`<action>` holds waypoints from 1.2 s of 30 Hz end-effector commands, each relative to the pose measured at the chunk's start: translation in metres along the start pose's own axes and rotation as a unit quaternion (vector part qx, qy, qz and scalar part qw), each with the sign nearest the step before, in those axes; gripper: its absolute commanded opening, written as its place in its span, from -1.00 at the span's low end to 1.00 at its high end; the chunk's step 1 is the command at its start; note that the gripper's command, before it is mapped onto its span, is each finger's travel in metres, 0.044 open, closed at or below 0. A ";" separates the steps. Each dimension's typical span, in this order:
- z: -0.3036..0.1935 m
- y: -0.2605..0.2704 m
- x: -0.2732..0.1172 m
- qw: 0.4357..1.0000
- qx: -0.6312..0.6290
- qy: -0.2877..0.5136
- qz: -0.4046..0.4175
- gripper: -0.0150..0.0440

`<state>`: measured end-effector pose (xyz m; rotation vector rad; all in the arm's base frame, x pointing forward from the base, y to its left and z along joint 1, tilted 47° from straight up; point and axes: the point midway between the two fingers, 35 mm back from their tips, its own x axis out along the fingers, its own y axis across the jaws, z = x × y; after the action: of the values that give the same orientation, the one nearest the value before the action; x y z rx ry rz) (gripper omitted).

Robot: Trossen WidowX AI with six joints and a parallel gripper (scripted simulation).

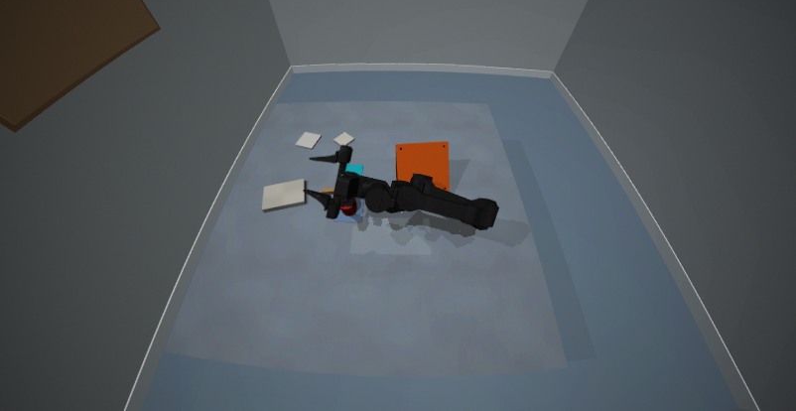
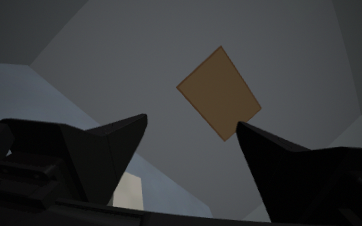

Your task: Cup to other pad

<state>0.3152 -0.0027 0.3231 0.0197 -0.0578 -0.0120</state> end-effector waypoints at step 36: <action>-0.236 0.059 -0.078 0.393 0.469 0.788 -0.073 0.01</action>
<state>0.2513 0.0594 0.0815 1.1571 1.9071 -0.1124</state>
